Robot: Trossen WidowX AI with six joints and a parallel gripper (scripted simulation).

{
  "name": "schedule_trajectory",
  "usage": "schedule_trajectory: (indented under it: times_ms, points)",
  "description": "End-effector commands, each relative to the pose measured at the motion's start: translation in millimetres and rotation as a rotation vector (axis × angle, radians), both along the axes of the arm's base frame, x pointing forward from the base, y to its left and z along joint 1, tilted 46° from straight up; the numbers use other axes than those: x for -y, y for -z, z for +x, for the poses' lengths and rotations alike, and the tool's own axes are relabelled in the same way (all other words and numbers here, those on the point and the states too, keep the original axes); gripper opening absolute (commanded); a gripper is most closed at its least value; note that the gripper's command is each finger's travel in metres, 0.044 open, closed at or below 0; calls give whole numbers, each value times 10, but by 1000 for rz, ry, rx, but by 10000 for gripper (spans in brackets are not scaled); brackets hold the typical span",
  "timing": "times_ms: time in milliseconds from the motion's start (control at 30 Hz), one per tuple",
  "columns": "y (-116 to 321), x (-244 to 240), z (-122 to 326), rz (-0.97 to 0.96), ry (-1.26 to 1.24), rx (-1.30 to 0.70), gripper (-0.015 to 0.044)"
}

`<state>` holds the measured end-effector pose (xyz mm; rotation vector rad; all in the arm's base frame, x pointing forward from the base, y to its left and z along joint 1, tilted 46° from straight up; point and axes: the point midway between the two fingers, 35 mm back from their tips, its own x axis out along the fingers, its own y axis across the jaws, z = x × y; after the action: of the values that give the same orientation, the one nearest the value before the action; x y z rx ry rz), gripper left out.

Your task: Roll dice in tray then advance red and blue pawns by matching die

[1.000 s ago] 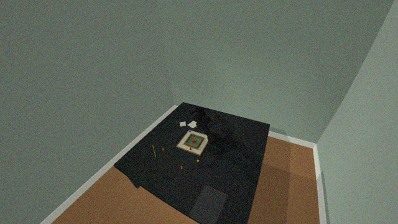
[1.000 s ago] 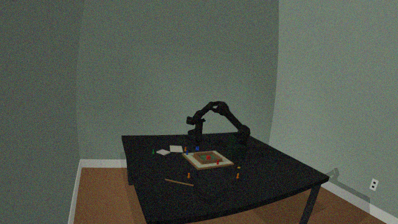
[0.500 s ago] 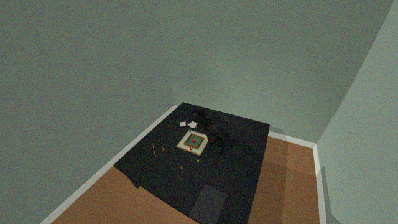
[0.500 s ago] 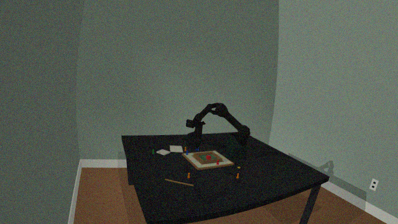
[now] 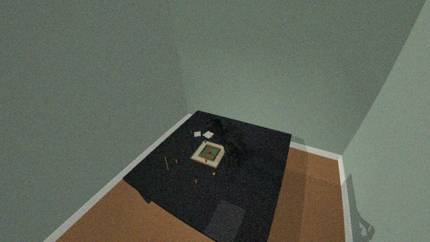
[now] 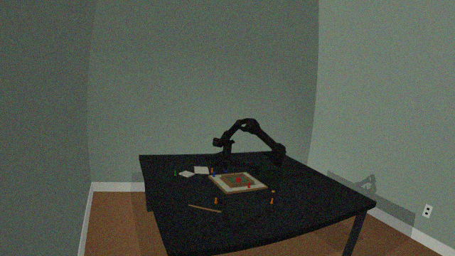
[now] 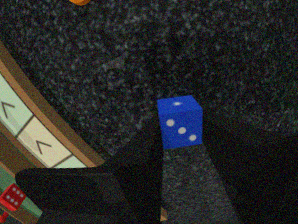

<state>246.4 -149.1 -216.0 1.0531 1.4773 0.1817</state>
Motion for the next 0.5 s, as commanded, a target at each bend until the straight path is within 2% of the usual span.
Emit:
schedule_trajectory:
  times_ms: [0, 300, 467]
  points:
    - [5, -5, -8, 4, 7, -4, 5]
    - [-254, 316, -101, -8, 32, -14, 0]
    - [-549, 585, -182, -7, 18, -11, 0]
